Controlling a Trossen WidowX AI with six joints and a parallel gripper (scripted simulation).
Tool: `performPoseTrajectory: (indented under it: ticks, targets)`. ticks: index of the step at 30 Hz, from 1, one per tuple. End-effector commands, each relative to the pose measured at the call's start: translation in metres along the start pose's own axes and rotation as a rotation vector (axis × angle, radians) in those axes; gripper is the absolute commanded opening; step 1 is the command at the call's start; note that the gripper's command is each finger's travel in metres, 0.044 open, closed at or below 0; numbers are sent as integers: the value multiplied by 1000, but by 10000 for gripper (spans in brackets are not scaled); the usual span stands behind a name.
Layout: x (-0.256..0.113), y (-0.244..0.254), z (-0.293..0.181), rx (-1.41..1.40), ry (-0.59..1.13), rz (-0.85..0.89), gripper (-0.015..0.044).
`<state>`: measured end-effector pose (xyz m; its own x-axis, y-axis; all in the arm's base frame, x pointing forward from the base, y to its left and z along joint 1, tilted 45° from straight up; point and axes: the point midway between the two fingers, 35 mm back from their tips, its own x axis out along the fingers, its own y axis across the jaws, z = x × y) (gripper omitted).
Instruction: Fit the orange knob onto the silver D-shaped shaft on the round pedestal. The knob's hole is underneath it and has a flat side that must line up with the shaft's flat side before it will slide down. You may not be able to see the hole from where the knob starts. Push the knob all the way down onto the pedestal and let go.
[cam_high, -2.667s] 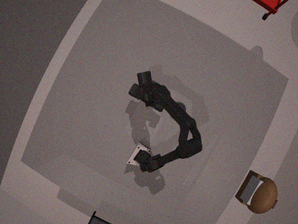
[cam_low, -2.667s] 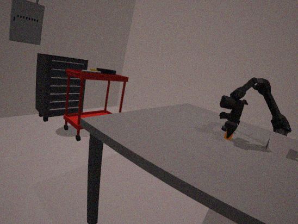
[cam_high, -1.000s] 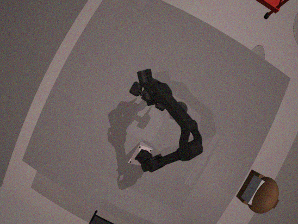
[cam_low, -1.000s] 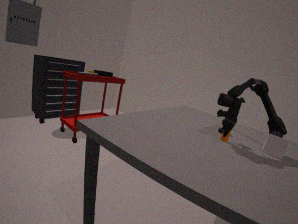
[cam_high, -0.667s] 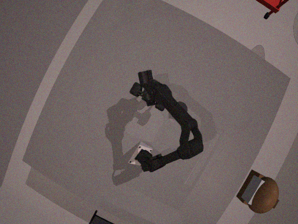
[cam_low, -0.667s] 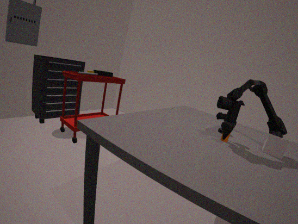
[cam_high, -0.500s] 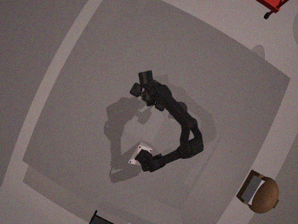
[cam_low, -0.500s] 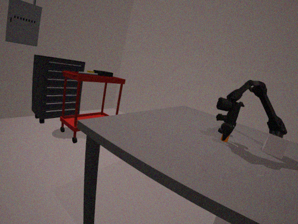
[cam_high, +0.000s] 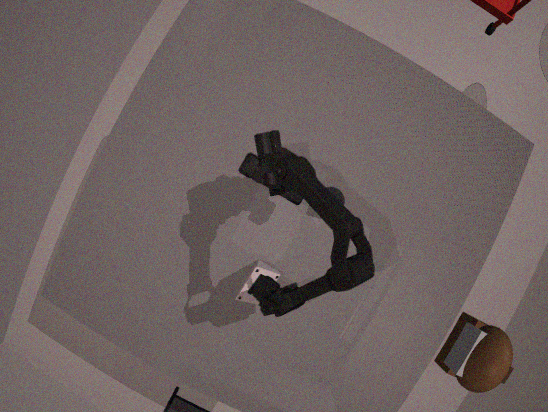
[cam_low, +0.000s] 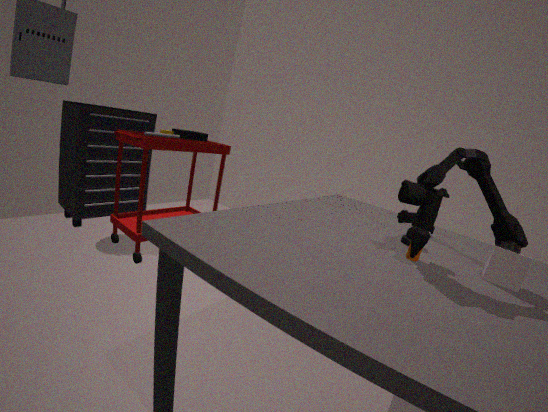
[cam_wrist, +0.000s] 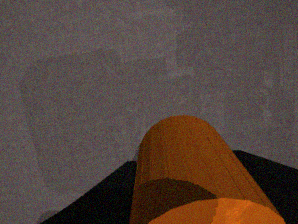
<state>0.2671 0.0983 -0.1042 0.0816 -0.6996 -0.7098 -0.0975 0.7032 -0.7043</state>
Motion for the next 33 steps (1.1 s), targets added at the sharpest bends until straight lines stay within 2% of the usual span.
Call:
performPoseTrajectory:
  ticks: [1,5,33]
  targets:
    - [0,0,0,-3,-2,-1,92]
    - [-7,1,2,-4,-2,0,0]
    - [-93,7,10,-5,-2,7,0]
